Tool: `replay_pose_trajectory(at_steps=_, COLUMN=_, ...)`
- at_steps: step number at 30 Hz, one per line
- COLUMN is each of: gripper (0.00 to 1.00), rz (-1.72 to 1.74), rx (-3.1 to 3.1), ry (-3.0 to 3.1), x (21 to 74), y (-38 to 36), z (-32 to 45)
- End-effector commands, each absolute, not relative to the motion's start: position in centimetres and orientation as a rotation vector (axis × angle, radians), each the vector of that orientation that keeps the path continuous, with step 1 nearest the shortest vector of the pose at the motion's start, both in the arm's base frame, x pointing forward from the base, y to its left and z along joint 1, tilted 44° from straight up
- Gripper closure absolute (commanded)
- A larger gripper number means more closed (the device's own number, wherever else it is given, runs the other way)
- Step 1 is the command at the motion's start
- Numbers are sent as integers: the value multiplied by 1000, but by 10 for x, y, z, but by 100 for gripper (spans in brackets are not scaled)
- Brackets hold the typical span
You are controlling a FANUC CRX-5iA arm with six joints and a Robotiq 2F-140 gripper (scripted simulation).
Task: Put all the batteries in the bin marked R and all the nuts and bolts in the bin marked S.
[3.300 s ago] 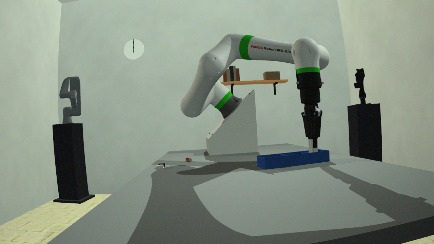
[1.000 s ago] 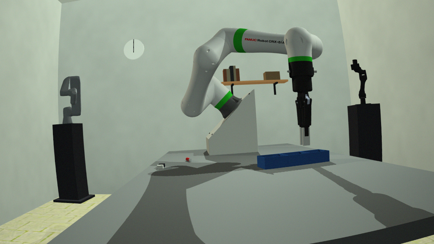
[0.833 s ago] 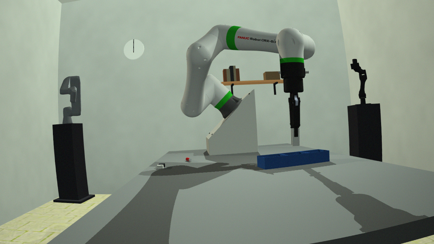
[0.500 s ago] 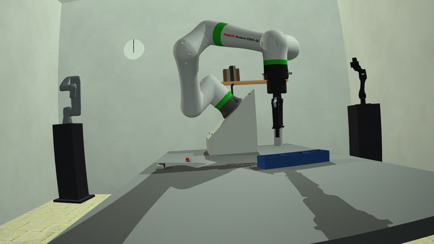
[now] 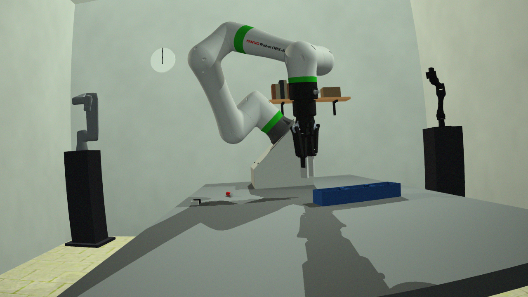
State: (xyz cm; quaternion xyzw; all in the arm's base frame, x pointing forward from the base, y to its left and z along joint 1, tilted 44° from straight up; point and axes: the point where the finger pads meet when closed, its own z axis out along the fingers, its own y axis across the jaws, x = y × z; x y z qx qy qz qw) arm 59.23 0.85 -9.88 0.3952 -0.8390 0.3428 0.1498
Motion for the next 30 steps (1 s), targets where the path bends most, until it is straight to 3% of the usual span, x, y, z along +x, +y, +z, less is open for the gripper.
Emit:
replay_pose_trajectory(at_steps=1, gripper=74, rz=1050, rx=997, ry=-2550, x=572, y=-17, z=-74)
replay_pose_trajectory(at_steps=30, gripper=74, rz=1155, rx=731, ry=-2768, x=468, y=-154, z=44)
